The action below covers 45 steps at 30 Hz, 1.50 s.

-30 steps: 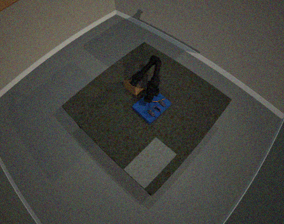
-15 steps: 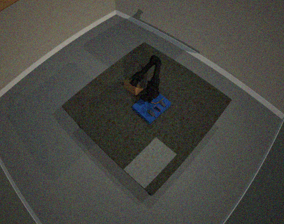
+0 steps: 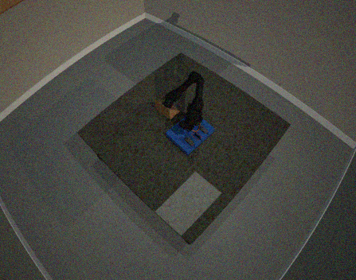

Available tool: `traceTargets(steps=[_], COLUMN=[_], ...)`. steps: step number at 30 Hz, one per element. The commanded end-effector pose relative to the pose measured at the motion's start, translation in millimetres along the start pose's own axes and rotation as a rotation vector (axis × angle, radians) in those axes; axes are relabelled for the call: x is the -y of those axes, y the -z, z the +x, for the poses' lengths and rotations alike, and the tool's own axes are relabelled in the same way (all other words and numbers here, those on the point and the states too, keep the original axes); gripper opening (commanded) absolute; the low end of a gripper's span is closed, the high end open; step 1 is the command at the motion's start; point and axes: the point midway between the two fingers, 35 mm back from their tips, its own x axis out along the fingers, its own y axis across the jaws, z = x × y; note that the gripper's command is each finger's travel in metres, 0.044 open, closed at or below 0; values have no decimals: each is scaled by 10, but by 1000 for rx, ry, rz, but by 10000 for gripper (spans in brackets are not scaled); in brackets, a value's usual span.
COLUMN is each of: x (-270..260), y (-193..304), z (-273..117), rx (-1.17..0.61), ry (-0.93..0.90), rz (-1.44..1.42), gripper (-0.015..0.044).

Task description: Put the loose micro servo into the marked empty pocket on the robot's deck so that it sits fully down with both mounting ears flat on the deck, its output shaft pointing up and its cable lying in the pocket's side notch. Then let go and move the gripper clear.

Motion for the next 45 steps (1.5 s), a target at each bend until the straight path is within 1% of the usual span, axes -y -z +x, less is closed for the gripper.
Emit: traceTargets(steps=[1,19,36,45], x=[-7,-17,-23,-23], y=[-170,-805,-812,-812], z=[-19,-27,171,173], rx=[8,11,11,11], ry=[0,-1,-2,-2], rz=[0,-3,-3,-3], gripper=[0,0,0,0])
